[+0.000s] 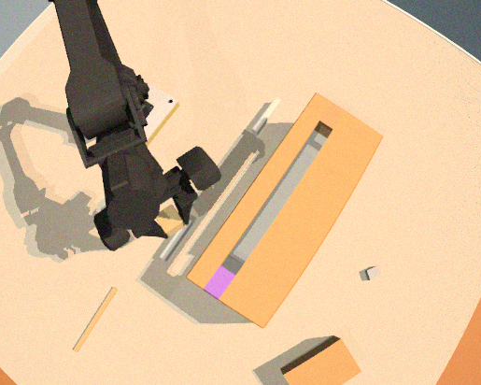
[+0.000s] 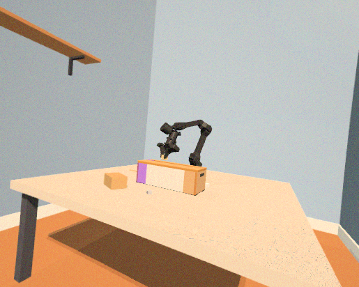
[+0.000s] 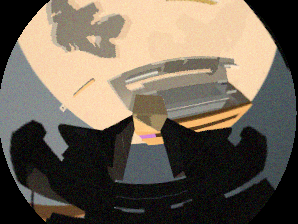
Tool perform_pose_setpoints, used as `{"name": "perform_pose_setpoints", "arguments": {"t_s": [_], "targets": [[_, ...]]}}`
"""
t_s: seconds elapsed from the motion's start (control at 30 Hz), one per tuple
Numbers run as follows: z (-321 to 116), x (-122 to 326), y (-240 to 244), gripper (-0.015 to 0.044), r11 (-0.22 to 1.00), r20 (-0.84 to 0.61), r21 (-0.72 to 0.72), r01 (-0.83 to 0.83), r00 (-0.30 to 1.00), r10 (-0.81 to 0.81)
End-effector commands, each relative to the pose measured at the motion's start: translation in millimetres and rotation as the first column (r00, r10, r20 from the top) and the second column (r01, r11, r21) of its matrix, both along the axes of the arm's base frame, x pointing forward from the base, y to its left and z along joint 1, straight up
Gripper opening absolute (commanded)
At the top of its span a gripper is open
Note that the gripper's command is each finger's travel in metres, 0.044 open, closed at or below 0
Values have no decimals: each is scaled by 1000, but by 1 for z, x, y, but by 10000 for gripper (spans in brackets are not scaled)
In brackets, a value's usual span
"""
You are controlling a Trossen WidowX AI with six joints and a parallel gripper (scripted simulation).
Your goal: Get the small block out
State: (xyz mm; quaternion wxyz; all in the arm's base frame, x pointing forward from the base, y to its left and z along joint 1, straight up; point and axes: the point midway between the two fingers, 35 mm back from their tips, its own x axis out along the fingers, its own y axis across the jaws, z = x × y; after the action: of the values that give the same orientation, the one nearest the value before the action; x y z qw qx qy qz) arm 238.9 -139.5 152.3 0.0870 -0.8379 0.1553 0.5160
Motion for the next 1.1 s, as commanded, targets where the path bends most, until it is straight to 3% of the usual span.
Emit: {"name": "perform_pose_setpoints", "arguments": {"t_s": [0.0, 1.07], "targets": [[21, -9, 8, 0, 995, 38, -8, 102, 994, -102], [30, -16, 12, 0, 987, 58, -5, 158, 986, -158]]}}
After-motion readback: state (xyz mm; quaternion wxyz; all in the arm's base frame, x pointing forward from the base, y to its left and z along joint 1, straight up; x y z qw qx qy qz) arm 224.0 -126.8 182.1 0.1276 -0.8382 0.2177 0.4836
